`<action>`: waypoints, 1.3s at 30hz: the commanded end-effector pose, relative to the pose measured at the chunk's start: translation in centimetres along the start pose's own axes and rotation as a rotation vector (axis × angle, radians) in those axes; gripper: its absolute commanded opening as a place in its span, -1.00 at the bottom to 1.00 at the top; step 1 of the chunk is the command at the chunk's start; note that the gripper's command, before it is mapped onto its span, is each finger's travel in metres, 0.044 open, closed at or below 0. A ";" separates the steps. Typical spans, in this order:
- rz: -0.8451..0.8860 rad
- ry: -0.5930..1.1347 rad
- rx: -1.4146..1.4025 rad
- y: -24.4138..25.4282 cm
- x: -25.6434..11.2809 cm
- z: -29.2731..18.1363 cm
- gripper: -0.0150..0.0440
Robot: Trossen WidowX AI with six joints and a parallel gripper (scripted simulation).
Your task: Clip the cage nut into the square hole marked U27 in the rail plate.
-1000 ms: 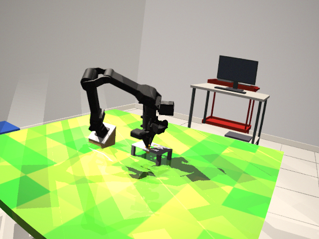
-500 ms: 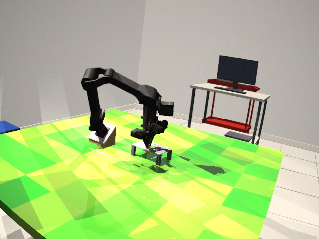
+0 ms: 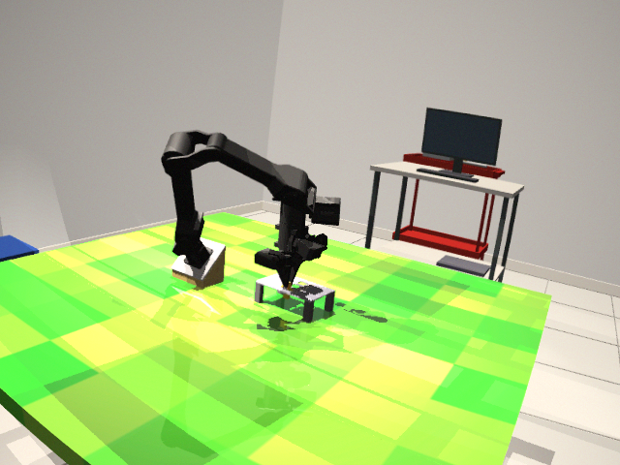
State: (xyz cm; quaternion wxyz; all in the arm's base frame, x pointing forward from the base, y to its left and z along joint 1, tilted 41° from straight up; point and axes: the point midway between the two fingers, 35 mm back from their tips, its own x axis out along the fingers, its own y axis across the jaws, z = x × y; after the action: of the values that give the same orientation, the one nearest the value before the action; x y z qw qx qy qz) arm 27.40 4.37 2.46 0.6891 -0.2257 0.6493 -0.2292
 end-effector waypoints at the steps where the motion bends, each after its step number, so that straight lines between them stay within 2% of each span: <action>1: -0.011 -0.001 0.003 0.0 0.0 0.1 -0.38; 39: -0.053 -0.001 0.004 0.5 -0.1 0.1 -0.38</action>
State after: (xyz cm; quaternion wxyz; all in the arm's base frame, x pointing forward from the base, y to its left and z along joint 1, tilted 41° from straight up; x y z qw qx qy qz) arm 27.52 4.79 2.19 0.6831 -0.2412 0.6438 -0.2463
